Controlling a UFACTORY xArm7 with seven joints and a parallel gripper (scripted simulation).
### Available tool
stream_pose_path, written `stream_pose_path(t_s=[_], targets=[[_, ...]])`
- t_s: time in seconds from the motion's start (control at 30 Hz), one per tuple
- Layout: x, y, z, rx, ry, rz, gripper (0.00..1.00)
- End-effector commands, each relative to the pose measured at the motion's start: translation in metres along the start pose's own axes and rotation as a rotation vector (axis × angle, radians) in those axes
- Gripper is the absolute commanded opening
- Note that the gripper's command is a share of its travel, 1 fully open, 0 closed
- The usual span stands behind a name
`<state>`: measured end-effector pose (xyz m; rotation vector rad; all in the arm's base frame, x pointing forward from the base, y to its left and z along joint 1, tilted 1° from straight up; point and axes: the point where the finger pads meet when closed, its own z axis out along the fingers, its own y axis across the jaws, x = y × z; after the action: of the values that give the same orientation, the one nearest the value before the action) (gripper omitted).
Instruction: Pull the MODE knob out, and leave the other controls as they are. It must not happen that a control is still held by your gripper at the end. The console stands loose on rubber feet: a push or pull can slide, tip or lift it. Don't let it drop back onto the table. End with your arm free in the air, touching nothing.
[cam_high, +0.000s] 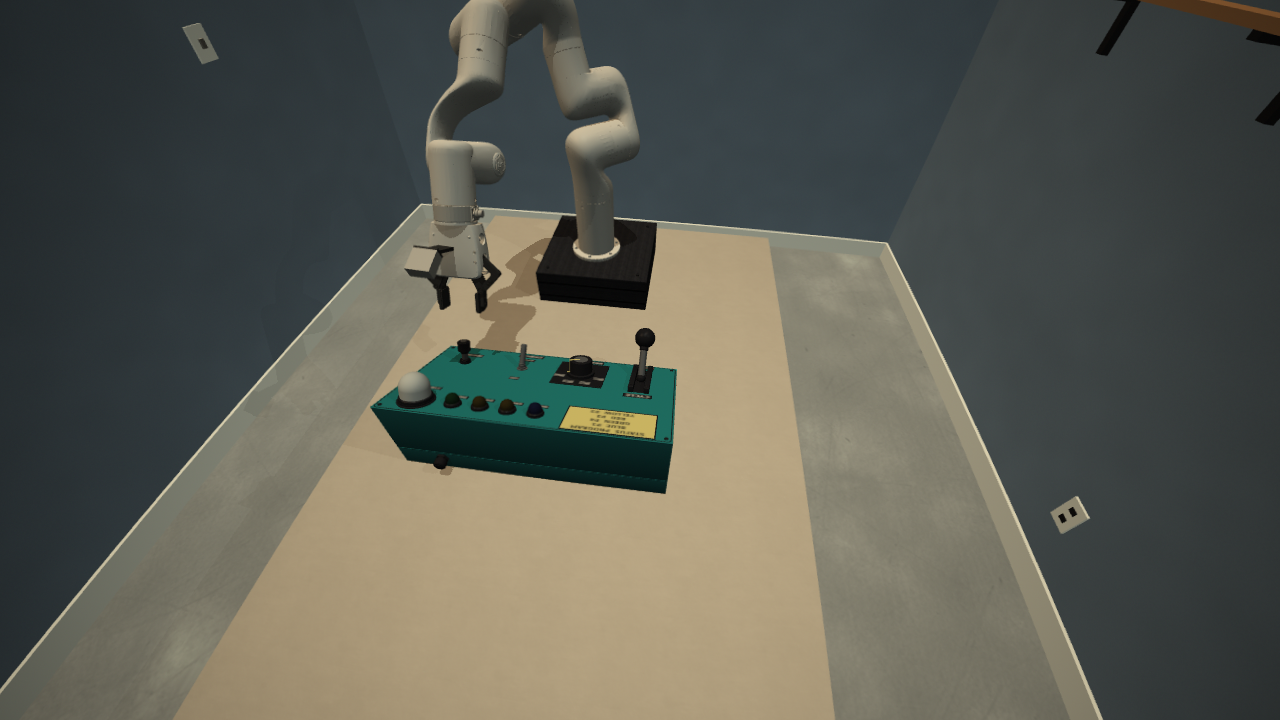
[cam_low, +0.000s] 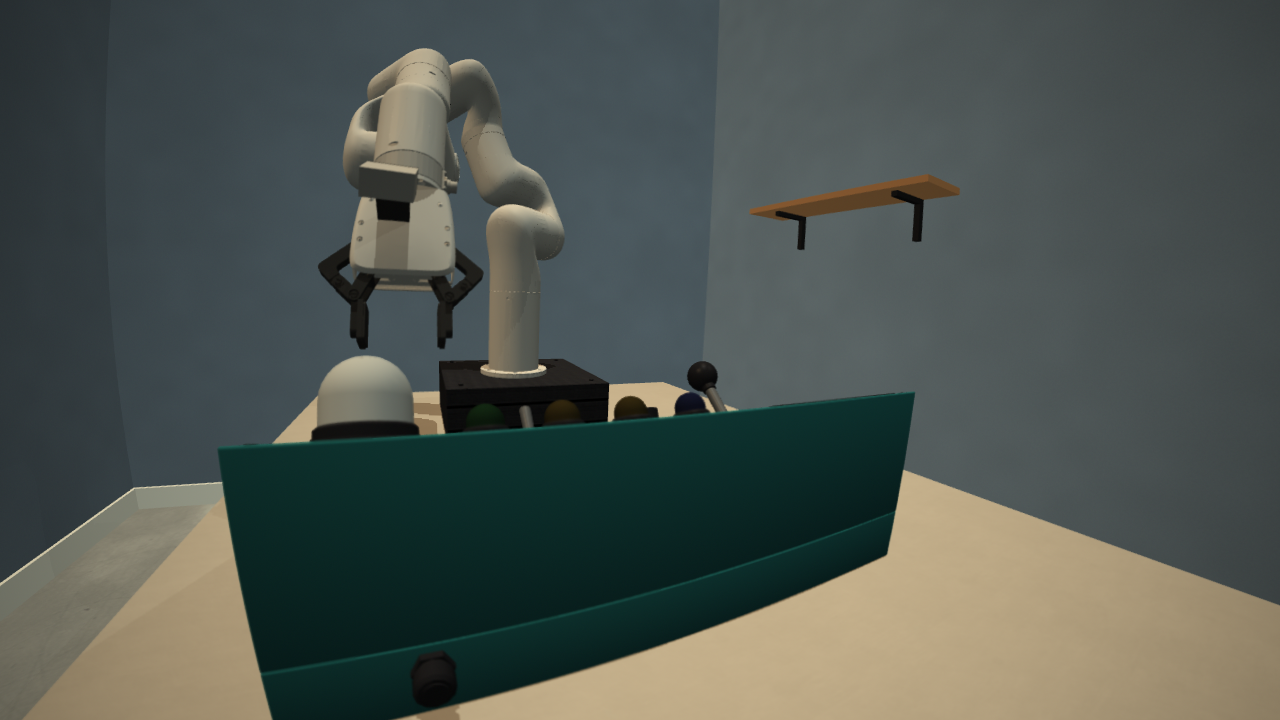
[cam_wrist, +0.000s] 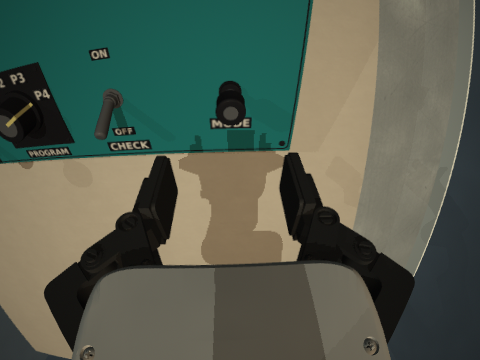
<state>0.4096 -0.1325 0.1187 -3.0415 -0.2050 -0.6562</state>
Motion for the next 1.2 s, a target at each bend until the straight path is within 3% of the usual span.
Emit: stream_pose_path(t_s=[0.0, 0.43, 0.87, 1.17], targets=[[0.004, 0.001, 0.017, 0.005, 0.006, 0.001, 0.76], [0.005, 0.002, 0.061, 0.004, 0.007, 0.001, 0.76], [0.005, 0.002, 0.086, 0.004, 0.007, 0.001, 0.76], [0.005, 0.003, 0.093, 0.004, 0.007, 0.001, 0.76]])
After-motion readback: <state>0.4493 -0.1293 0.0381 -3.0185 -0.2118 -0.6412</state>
